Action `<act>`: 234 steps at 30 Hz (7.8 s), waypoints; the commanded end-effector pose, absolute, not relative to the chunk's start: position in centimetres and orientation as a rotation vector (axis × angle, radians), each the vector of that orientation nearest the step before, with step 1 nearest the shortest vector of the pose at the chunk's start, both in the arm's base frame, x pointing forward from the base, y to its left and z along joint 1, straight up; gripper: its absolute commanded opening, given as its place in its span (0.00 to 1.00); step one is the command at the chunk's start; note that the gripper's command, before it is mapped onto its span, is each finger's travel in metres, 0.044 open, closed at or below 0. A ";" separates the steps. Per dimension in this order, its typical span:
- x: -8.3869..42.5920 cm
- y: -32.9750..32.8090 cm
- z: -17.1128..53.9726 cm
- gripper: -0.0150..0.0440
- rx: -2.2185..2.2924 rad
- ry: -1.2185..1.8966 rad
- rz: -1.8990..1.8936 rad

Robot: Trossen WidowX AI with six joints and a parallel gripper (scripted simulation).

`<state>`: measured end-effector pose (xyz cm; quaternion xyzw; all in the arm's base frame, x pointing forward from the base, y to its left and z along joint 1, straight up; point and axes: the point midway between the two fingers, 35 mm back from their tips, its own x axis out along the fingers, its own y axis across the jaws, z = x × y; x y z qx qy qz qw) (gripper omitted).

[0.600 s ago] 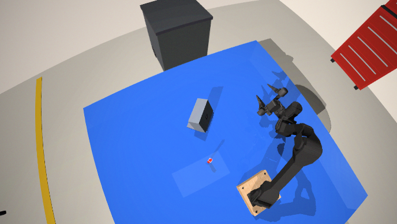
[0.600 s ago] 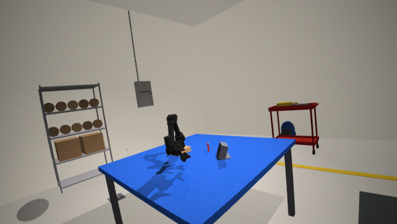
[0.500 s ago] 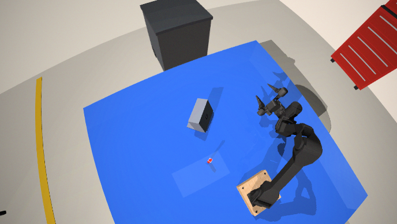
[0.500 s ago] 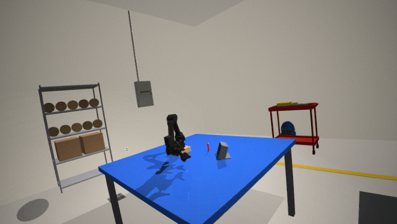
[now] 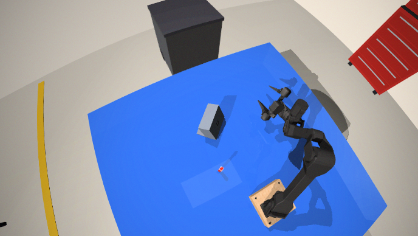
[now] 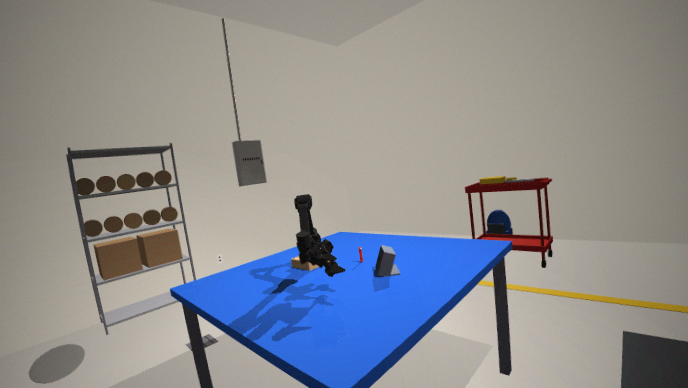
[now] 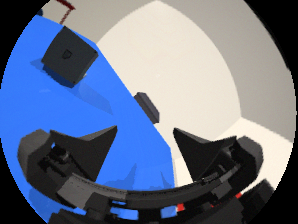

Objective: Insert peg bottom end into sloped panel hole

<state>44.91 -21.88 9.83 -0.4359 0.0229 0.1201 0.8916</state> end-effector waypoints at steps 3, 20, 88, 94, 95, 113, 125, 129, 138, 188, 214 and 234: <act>46.3 -18.8 9.6 1.00 -0.897 0.102 0.308; 47.7 -9.9 8.8 1.00 -0.911 0.244 0.486; 26.5 12.3 9.0 1.00 -1.561 0.847 1.517; 25.0 12.3 9.5 1.00 -1.617 0.866 1.580; 25.0 12.3 9.5 1.00 -1.617 0.866 1.580; 25.2 12.4 7.5 1.00 -1.617 0.866 1.580; 25.3 12.4 5.5 1.00 -1.617 0.866 1.580; 25.3 12.4 4.9 1.00 -1.617 0.866 1.580; 25.2 12.4 3.4 1.00 -1.617 0.866 1.580; 25.4 12.6 9.3 0.25 -1.616 0.865 1.578; 26.6 12.2 10.6 0.25 -1.473 0.861 1.529; 28.1 11.4 9.6 0.25 -1.296 0.846 1.459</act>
